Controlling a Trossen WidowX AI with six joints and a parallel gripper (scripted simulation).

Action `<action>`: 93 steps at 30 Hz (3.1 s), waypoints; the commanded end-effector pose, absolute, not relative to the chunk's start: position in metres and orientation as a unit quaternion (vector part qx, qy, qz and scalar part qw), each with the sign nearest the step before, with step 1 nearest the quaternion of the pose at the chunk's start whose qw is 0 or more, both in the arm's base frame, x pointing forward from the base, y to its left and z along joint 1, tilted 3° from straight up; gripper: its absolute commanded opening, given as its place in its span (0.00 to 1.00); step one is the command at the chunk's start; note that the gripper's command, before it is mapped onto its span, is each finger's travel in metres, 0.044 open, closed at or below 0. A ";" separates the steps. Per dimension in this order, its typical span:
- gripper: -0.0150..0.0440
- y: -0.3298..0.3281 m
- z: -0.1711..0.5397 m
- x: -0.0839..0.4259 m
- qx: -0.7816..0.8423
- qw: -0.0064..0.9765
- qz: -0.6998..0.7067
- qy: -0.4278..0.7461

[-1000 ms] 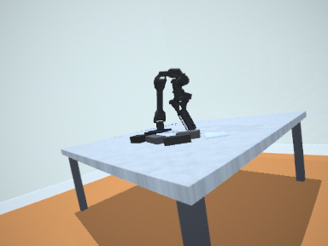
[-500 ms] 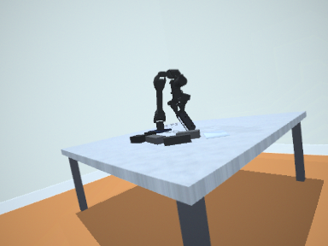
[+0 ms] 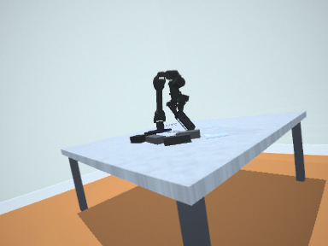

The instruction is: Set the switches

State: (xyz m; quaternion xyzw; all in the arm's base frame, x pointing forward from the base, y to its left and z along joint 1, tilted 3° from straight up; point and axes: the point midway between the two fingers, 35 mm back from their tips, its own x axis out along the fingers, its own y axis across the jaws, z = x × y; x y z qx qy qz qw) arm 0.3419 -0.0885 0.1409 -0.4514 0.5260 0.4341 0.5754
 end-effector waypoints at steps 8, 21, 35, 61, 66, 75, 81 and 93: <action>0.83 -0.092 0.128 0.339 -0.446 0.569 0.446 0.528; 0.83 -0.099 0.122 0.337 -0.446 0.569 0.446 0.528; 0.83 -0.107 0.115 0.336 -0.447 0.568 0.446 0.528; 0.83 -0.121 0.100 0.334 -0.447 0.568 0.445 0.529; 0.83 -0.123 0.097 0.333 -0.447 0.568 0.445 0.529; 0.83 -0.127 0.091 0.333 -0.447 0.568 0.445 0.529; 0.83 -0.129 0.087 0.332 -0.447 0.568 0.445 0.529; 0.83 -0.134 0.079 0.332 -0.447 0.568 0.445 0.529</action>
